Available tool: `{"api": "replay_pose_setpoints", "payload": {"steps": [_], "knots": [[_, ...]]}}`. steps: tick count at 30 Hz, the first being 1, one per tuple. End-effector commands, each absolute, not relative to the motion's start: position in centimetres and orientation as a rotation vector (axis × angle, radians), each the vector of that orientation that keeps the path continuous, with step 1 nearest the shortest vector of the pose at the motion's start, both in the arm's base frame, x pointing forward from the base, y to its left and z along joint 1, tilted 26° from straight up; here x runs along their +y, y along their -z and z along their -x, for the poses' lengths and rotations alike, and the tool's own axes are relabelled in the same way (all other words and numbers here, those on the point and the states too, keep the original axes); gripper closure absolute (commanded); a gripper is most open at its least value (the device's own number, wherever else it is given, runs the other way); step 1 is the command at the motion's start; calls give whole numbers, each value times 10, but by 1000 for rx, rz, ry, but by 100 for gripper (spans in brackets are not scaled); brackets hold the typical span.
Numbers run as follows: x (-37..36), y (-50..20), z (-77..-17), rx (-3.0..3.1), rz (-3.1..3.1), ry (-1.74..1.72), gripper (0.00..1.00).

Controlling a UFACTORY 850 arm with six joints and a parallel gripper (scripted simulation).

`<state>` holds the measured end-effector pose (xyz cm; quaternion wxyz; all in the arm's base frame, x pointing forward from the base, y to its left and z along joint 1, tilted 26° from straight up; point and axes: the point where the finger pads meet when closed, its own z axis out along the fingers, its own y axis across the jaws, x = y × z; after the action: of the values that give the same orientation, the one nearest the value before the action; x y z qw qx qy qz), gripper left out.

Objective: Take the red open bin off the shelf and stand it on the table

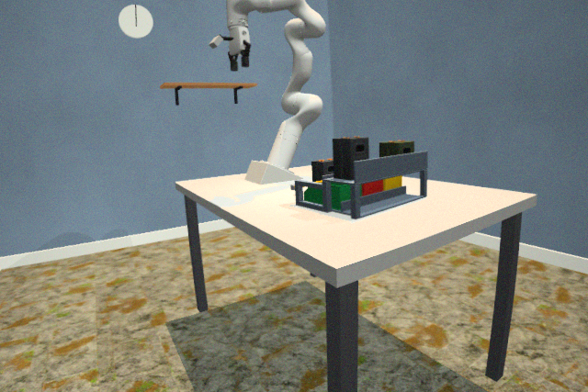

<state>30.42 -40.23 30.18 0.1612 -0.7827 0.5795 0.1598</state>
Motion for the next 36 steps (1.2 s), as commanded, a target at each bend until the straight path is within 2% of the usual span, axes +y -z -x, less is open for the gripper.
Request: {"api": "replay_pose_setpoints", "payload": {"steps": [1,6,11,23,28,36], "knots": [[-401,-303,-306,1656,2235,-454,0],[-401,-303,-306,1656,2235,-454,0],[-366,-318,-338,1656,2235,-454,0],[-366,-318,-338,1656,2235,-454,0],[-331,-333,-370,1656,2235,-454,0],[-331,-333,-370,1656,2235,-454,0]]}}
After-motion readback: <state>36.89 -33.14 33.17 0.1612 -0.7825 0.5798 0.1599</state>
